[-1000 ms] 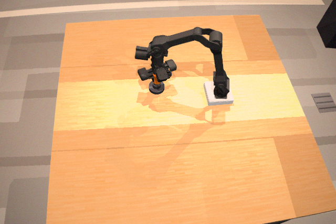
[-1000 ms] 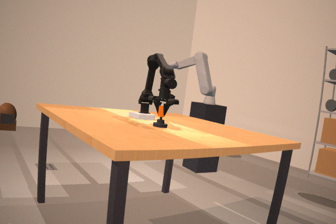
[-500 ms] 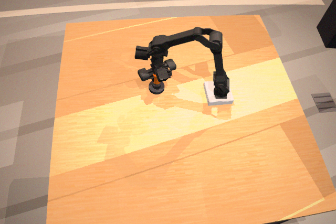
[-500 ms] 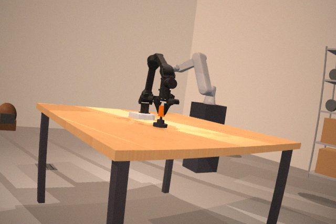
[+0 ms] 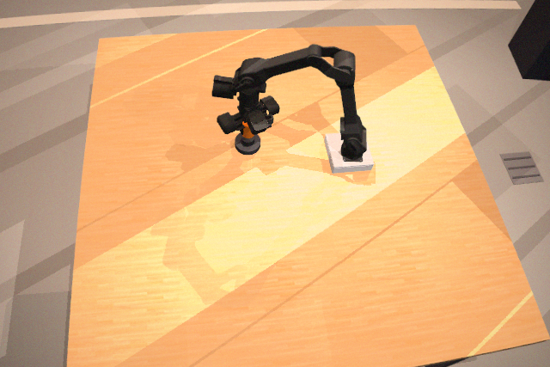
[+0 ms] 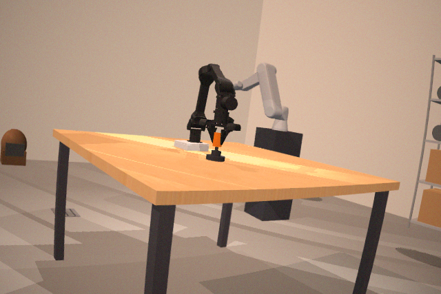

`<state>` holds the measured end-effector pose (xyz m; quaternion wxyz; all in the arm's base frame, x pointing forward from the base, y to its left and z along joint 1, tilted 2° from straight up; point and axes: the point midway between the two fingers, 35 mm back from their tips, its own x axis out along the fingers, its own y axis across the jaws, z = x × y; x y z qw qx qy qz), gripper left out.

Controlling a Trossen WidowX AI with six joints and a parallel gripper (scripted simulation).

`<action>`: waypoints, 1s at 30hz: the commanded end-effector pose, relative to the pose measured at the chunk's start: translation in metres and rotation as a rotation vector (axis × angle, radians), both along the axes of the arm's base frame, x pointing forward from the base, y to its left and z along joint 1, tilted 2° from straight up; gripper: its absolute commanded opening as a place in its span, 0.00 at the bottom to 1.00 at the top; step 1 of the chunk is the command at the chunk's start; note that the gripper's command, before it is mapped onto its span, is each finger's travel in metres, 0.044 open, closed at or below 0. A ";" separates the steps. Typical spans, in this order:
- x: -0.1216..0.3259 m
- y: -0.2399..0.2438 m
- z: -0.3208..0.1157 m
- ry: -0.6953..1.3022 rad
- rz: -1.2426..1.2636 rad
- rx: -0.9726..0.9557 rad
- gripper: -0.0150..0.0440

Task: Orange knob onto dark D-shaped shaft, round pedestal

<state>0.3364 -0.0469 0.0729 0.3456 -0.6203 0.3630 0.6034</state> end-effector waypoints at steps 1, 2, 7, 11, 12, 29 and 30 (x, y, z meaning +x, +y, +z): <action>0.000 -0.001 -0.001 0.000 0.012 -0.005 0.25; 0.000 -0.001 -0.001 0.000 0.012 -0.005 0.25; 0.000 -0.001 -0.002 0.000 0.012 -0.005 0.25; 0.000 -0.001 -0.003 0.000 0.012 -0.005 0.25; 0.000 -0.001 -0.003 0.000 0.012 -0.005 0.25; 0.001 -0.001 -0.004 0.000 0.007 -0.005 0.25; 0.001 -0.001 -0.004 0.000 0.007 -0.005 0.25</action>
